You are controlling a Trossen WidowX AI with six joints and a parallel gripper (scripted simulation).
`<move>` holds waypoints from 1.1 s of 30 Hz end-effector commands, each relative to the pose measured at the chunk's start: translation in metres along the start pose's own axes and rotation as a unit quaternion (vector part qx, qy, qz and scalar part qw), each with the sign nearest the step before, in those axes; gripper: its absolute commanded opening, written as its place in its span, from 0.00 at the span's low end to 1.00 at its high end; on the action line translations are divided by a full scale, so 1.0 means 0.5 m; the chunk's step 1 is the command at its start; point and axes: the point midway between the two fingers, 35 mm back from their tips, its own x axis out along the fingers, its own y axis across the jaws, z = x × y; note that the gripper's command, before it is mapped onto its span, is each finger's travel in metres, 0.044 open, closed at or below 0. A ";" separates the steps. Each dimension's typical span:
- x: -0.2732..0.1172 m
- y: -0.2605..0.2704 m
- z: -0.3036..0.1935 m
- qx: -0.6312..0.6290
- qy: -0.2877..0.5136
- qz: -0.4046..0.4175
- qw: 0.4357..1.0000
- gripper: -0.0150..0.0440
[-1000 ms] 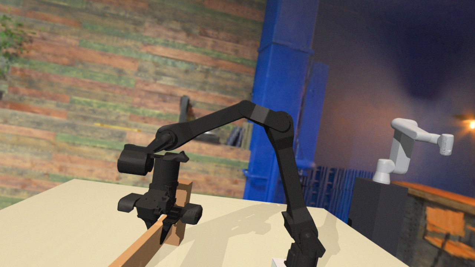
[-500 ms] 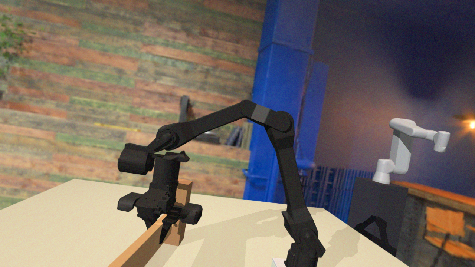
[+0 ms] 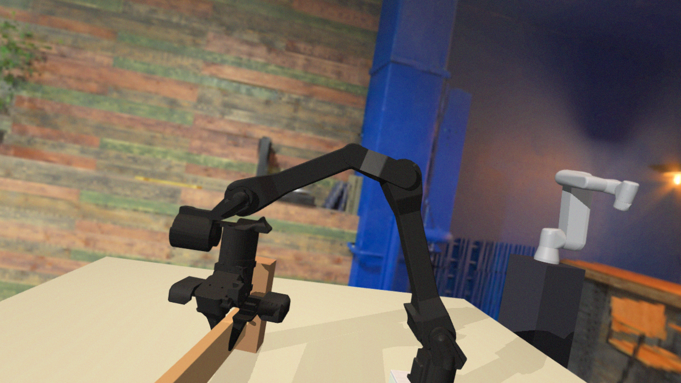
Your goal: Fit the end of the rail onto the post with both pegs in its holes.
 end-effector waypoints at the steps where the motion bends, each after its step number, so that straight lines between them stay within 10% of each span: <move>1: -0.004 0.000 0.002 0.000 -0.003 -0.001 1.000 0.25; 33: -0.003 0.002 0.002 0.000 -0.003 -0.001 1.000 0.25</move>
